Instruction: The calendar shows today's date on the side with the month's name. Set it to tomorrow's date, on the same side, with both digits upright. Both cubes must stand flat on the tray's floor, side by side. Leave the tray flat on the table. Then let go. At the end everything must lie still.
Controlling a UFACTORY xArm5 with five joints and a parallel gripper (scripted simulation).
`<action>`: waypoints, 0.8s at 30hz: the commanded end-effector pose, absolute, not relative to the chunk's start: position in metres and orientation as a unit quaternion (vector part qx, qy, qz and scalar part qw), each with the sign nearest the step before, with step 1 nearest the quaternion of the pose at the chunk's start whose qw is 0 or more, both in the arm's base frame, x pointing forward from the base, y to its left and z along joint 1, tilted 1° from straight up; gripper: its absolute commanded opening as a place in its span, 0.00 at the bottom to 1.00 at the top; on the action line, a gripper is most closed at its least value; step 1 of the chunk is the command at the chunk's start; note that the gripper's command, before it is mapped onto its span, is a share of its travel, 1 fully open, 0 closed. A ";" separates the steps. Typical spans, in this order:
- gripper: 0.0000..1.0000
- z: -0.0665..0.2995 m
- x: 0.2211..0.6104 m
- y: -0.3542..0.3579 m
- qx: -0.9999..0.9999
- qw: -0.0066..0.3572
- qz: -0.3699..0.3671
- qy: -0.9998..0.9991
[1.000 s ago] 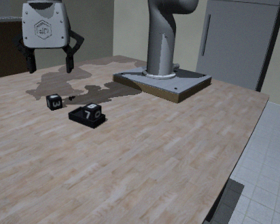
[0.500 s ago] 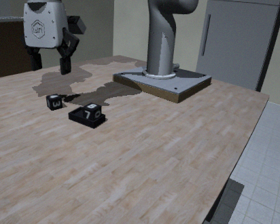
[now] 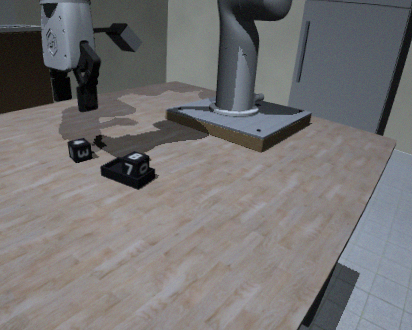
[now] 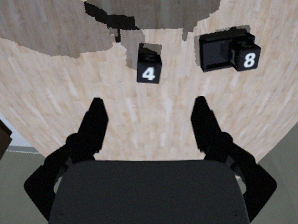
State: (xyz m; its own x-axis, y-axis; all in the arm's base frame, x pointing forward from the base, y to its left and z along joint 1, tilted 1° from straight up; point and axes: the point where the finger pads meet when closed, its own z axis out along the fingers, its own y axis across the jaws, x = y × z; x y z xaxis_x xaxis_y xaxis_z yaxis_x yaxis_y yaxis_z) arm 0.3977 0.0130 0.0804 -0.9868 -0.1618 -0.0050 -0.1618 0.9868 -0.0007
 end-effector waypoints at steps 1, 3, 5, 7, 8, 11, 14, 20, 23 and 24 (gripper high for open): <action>1.00 0.082 0.399 0.013 -0.034 0.004 0.000 0.999; 1.00 0.082 0.399 0.013 -0.028 0.004 0.000 1.000; 1.00 0.082 0.399 0.013 -0.026 0.004 0.000 1.000; 1.00 0.082 0.399 0.013 -0.026 0.004 0.000 1.000; 1.00 0.082 0.399 0.013 -0.025 0.004 0.000 1.000; 0.49 0.082 0.399 0.013 -0.025 0.004 0.000 1.000; 0.49 0.082 0.399 0.013 -0.025 0.004 0.000 1.000; 0.49 0.082 0.399 0.013 -0.025 0.004 0.000 1.000; 0.49 0.082 0.399 0.013 -0.025 0.004 0.000 1.000; 0.49 0.082 0.399 0.013 -0.025 0.004 0.000 1.000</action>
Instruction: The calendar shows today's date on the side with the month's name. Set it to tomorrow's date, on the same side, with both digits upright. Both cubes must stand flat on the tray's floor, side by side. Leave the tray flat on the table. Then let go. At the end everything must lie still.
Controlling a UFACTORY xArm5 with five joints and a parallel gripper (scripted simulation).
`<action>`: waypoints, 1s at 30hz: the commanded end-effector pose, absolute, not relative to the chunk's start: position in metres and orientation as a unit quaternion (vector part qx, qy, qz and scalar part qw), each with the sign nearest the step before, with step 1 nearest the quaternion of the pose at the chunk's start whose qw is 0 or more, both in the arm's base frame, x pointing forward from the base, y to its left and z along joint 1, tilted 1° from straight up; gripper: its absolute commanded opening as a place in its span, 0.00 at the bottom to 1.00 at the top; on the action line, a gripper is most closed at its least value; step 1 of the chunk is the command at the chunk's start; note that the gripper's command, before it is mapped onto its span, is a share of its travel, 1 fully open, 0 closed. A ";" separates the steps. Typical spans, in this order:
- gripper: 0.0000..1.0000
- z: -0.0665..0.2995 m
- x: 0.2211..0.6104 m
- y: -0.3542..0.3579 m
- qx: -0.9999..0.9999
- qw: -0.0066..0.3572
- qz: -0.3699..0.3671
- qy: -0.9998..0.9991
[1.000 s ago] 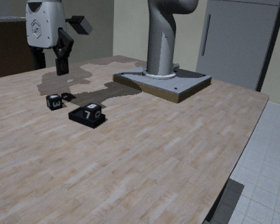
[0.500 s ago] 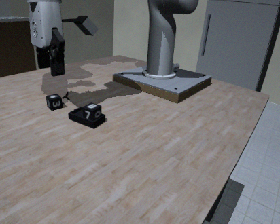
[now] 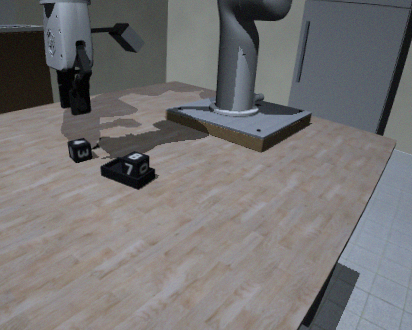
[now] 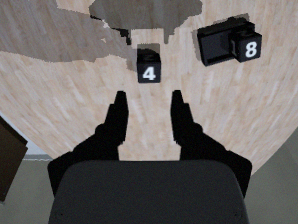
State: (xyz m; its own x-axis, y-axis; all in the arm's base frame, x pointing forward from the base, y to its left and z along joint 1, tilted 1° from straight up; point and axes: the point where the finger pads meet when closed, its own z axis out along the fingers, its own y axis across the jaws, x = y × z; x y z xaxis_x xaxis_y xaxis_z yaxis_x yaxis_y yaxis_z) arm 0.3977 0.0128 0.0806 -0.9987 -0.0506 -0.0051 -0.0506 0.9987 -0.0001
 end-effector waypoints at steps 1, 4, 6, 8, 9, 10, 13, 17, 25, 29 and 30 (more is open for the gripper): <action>0.49 0.082 0.399 0.013 -0.025 0.004 0.000 1.000; 0.49 0.082 0.399 0.013 -0.025 0.004 0.000 1.000; 0.49 0.082 0.399 0.013 -0.025 0.004 0.000 1.000; 0.49 0.082 0.399 0.013 -0.025 0.004 0.000 1.000; 0.49 0.082 0.399 0.013 -0.025 0.004 0.000 1.000; 0.49 0.082 0.399 0.013 -0.025 0.004 0.000 1.000; 0.49 0.082 0.399 0.013 -0.025 0.004 0.000 1.000; 0.49 0.082 0.399 0.013 -0.025 0.004 0.000 1.000; 0.49 0.081 0.399 0.013 -0.025 0.004 0.000 1.000; 0.49 0.080 0.399 0.013 -0.025 0.004 0.000 1.000; 0.49 0.079 0.399 0.013 -0.025 0.004 0.000 1.000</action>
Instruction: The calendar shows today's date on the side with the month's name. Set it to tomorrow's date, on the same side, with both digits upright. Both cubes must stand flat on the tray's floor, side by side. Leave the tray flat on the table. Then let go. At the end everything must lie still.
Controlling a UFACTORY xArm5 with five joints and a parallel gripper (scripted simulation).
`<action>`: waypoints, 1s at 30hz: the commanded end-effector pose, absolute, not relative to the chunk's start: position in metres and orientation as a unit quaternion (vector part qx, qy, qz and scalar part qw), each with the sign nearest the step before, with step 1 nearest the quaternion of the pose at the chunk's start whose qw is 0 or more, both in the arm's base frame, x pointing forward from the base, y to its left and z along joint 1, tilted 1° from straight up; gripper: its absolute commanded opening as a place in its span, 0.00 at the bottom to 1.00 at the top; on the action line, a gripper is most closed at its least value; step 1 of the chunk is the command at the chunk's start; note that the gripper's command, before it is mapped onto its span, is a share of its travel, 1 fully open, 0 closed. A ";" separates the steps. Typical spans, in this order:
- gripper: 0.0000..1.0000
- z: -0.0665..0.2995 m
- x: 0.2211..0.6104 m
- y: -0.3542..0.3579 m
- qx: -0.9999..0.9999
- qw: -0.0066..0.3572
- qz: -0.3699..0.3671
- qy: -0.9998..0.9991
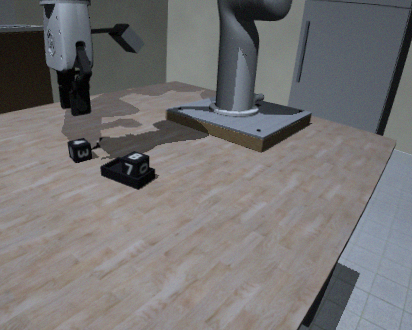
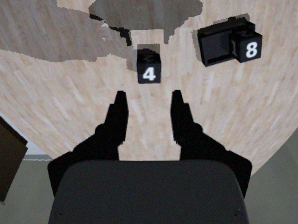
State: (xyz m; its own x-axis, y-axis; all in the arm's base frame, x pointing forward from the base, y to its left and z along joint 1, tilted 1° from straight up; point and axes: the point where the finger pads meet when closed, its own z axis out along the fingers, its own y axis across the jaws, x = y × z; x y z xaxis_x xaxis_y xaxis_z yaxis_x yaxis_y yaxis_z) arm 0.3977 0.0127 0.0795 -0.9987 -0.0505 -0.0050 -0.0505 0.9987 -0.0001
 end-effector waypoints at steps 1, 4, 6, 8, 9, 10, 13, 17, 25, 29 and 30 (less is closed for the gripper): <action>0.49 0.079 0.399 0.013 -0.025 0.004 0.000 1.000; 0.49 0.078 0.399 0.013 -0.025 0.004 0.000 1.000; 0.49 0.076 0.399 0.013 -0.025 0.004 0.000 1.000; 0.49 0.074 0.399 0.012 -0.025 0.004 0.000 1.000; 0.49 0.073 0.399 0.012 -0.025 0.003 0.000 1.000; 0.49 0.072 0.399 0.012 -0.025 0.003 0.000 1.000; 0.49 0.068 0.399 0.012 -0.025 0.003 0.000 1.000; 0.49 0.062 0.399 0.013 -0.025 0.003 0.000 1.000; 0.49 0.053 0.399 0.013 -0.025 0.003 0.000 1.000; 0.49 0.047 0.399 0.013 -0.025 0.003 0.000 1.000; 0.49 0.045 0.399 0.013 -0.025 0.003 0.000 1.000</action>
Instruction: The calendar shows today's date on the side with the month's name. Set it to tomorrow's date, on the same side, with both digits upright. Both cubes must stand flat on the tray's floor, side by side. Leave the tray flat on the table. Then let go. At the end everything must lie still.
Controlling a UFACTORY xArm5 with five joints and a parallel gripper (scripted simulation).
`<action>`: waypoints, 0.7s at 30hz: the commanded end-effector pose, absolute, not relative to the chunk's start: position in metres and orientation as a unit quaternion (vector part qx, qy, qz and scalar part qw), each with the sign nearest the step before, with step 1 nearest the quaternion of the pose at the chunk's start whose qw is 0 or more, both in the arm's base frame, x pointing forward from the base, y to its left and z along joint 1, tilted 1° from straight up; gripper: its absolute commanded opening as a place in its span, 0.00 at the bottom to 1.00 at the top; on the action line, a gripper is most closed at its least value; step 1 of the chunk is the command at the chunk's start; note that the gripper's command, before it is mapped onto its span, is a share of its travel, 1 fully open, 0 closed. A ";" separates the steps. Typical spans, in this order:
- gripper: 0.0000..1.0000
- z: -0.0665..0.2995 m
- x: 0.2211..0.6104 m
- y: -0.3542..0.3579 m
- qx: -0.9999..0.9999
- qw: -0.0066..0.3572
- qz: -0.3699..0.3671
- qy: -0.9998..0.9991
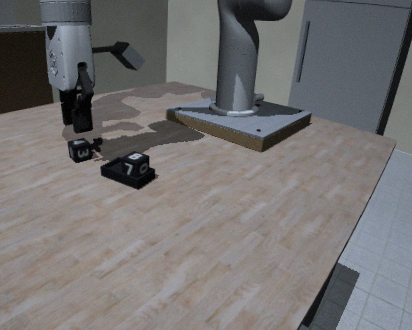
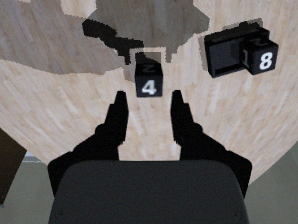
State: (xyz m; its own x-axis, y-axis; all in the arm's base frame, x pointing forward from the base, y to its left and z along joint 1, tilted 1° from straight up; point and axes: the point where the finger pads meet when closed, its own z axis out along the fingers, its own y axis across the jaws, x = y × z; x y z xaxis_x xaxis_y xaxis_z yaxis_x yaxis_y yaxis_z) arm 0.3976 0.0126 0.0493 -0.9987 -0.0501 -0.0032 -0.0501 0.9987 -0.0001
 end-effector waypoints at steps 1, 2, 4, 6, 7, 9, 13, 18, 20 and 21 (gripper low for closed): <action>0.49 0.044 0.399 0.013 -0.025 0.003 0.000 1.000; 0.49 0.042 0.399 0.013 -0.025 0.003 0.000 1.000; 0.49 0.040 0.399 0.013 -0.025 0.003 0.000 1.000; 0.49 0.039 0.399 0.013 -0.025 0.003 0.000 1.000; 0.49 0.039 0.399 0.013 -0.025 0.003 0.000 1.000; 0.49 0.037 0.399 0.013 -0.025 0.003 0.000 1.000; 0.49 0.033 0.399 0.013 -0.025 0.003 0.000 1.000; 0.49 0.031 0.399 0.013 -0.025 0.003 0.000 1.000; 0.49 0.031 0.399 0.013 -0.025 0.003 0.000 1.000; 0.49 0.030 0.399 0.013 -0.025 0.003 0.000 1.000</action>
